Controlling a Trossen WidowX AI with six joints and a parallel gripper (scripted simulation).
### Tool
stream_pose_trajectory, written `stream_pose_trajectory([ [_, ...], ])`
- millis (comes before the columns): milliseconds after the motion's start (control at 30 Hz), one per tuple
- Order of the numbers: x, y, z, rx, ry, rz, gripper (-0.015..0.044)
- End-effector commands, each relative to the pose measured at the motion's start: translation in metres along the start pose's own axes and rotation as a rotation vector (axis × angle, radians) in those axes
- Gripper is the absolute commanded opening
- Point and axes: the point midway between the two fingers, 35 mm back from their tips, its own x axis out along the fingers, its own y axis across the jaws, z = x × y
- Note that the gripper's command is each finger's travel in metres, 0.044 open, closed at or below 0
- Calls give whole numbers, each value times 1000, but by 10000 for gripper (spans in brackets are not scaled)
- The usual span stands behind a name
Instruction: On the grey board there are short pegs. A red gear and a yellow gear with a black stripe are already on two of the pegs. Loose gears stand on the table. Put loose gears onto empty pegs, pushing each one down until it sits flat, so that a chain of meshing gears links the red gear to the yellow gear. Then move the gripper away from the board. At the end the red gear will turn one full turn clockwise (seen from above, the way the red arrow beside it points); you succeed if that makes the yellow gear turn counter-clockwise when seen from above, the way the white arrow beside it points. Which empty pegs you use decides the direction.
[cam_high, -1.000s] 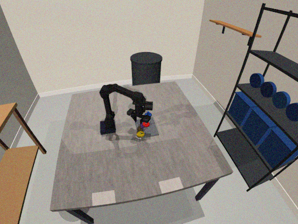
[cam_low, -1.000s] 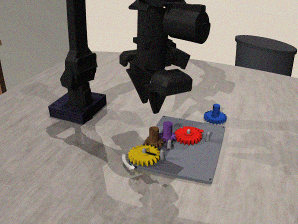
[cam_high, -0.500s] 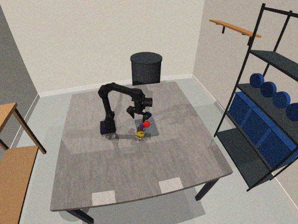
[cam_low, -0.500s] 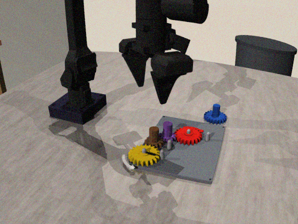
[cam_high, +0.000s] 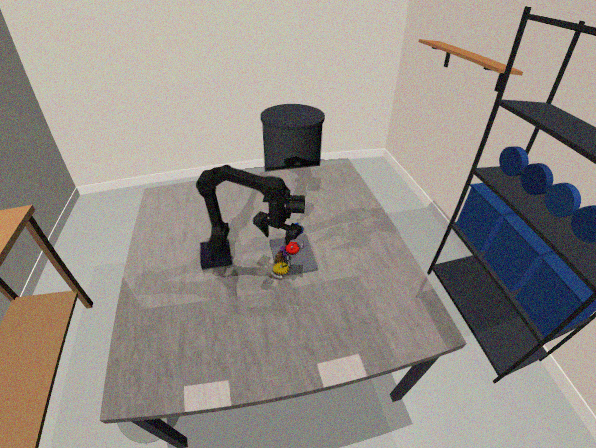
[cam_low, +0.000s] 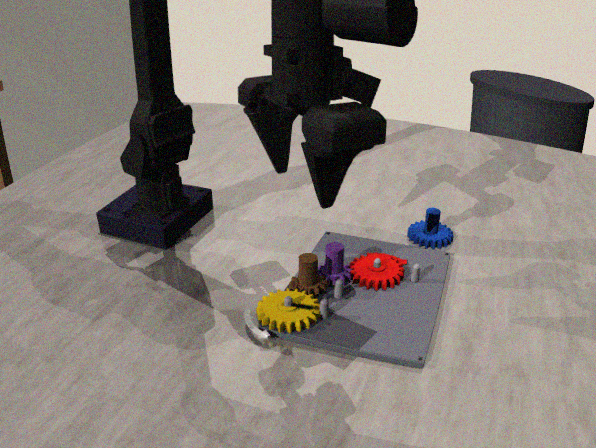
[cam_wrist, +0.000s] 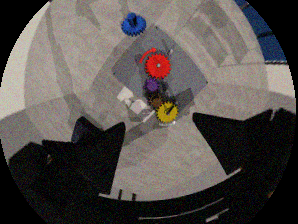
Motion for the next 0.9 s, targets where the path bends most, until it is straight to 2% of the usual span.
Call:
stream_pose_trajectory([
  [0, -1, -1, 0, 4, -2, -4, 440],
  [633, -2, 0, 2, 4, -2, -4, 440],
  [867, -14, 32, 80, 4, -9, 2, 440],
])
